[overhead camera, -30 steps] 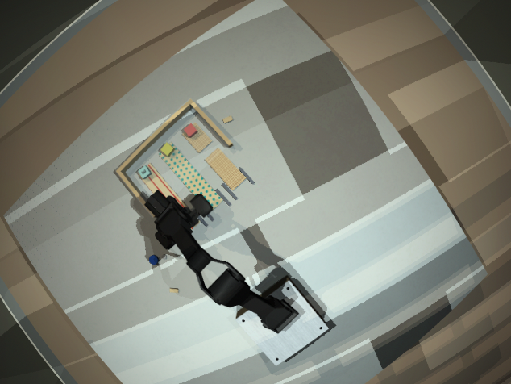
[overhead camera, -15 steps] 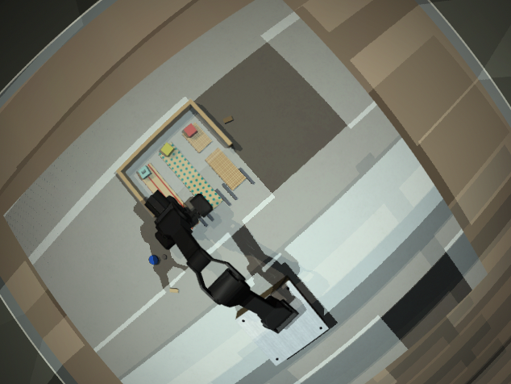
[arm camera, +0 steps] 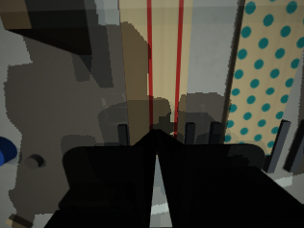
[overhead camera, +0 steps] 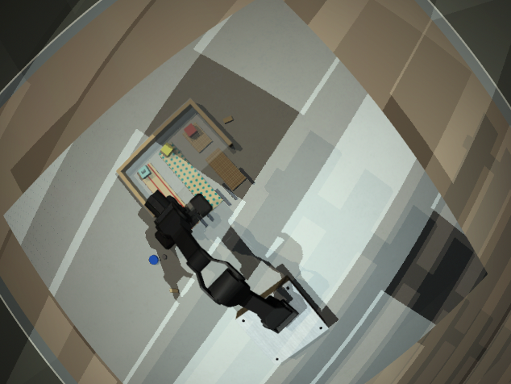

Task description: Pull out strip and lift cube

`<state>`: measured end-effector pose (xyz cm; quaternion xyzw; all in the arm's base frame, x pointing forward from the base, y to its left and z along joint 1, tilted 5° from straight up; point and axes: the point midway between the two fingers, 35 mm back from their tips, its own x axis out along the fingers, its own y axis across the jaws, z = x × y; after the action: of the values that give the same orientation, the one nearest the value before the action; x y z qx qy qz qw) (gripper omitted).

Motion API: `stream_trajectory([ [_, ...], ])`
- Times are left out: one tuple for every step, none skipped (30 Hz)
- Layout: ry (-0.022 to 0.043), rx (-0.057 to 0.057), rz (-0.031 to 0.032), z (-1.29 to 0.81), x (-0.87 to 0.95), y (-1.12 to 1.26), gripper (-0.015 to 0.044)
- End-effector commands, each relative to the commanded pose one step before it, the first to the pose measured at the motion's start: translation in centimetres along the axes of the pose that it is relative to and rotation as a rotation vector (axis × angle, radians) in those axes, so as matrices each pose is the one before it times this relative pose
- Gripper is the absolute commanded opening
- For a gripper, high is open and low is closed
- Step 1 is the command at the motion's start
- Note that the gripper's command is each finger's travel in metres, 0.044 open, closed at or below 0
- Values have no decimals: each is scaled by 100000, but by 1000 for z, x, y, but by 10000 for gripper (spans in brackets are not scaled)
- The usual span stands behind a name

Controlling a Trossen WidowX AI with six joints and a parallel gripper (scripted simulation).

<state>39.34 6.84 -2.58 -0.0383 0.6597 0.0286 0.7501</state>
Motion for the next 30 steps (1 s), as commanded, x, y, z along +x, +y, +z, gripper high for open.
stream_trajectory([
  [453,-277,-395,-10,436,-62,0],
  [-1,0,0,15,12,1,0],
  [-1,0,0,10,8,1,0],
  [-2,0,0,18,12,1,0],
  [-1,0,0,11,7,1,0],
  [-2,0,0,20,12,1,0],
  [-1,0,0,12,7,1,0],
  [-2,0,0,24,12,1,0],
  [-1,0,0,15,7,1,0],
  [-3,0,0,28,12,1,0],
  [-2,0,0,17,7,1,0],
  [3,0,0,-27,1,1,0],
  [8,0,0,-80,3,3,0],
  [11,0,0,-108,4,4,0],
  [16,0,1,-158,5,6,0],
  [15,0,1,-152,5,6,0],
  [16,0,1,-154,6,5,0],
  [16,0,1,-157,7,5,0],
  [16,0,1,-160,7,5,0],
  [17,0,0,-164,7,5,0],
  [17,0,0,-166,7,5,0],
  [15,0,0,-146,7,4,0],
  [15,0,0,-147,7,3,0],
  [15,0,0,-152,8,2,0],
  [16,0,0,-157,9,2,0],
  [15,0,0,-148,9,1,0],
  [15,0,0,-150,9,1,0],
  [14,0,0,-142,9,0,0],
  [15,0,0,-146,9,0,0],
  [14,0,0,-139,9,0,0],
])
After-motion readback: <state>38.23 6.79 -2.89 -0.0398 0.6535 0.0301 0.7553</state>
